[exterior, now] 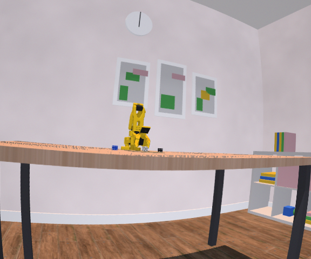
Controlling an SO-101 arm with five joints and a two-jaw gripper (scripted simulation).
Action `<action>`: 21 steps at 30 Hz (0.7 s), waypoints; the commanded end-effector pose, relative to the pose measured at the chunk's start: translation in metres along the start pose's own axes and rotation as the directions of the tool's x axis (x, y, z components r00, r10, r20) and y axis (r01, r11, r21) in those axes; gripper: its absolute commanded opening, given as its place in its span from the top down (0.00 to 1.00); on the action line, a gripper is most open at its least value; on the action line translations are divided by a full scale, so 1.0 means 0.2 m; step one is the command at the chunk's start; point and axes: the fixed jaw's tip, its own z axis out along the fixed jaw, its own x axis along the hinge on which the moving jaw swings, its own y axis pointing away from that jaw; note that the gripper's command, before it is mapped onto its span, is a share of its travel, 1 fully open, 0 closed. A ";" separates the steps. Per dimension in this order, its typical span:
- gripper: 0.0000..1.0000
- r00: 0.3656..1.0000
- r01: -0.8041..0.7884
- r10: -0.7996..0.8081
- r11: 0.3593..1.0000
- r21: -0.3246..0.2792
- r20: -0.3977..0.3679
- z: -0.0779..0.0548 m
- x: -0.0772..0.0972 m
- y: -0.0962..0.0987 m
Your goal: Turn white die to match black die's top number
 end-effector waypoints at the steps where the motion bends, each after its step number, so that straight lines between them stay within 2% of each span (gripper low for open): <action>1: 0.71 0.999 0.004 -0.004 1.000 -0.003 0.044 -0.01 -0.11 0.01; 13: 0.71 0.999 0.004 -0.004 1.000 -0.003 0.044 -0.08 -0.24 0.01; 21: 0.71 0.999 0.004 -0.004 1.000 -0.003 0.044 -0.09 -0.26 0.01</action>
